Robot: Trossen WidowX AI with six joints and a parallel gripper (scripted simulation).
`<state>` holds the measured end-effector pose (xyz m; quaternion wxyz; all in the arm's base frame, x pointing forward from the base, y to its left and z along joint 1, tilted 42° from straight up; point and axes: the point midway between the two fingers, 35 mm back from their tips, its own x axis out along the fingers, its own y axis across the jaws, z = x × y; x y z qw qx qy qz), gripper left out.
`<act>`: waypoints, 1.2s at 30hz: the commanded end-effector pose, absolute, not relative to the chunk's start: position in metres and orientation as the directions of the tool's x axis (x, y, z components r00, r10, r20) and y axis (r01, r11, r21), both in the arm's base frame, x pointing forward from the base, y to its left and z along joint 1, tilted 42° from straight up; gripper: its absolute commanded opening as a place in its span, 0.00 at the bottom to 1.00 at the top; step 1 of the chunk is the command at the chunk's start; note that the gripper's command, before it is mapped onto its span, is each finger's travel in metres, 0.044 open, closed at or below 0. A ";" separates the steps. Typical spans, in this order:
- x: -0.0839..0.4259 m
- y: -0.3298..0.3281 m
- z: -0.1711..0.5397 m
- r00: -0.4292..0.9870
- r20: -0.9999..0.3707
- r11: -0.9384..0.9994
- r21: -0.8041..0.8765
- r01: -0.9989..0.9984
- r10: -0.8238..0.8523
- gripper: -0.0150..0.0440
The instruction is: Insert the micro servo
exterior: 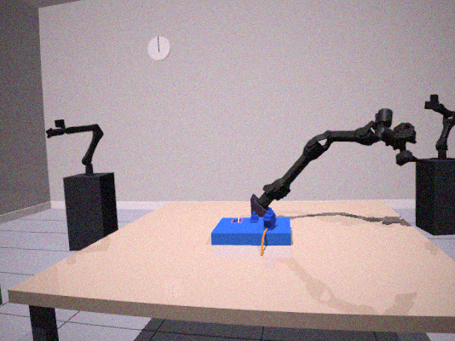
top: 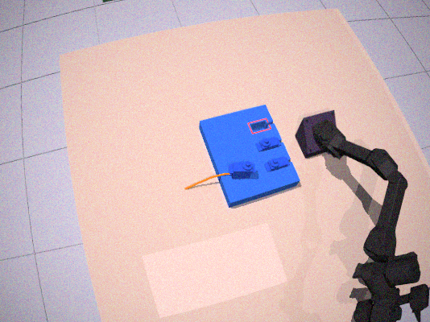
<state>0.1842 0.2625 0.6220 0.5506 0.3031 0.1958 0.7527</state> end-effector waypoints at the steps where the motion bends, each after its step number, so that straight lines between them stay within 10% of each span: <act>1: 0.205 0.263 0.612 -0.153 0.236 -0.272 0.639 -0.719 0.960 1.00; 18: 0.265 0.256 0.586 0.042 0.228 -0.130 0.685 -0.717 0.973 1.00; 36: 0.423 0.168 0.421 0.477 -0.136 0.368 0.821 -0.436 0.869 1.00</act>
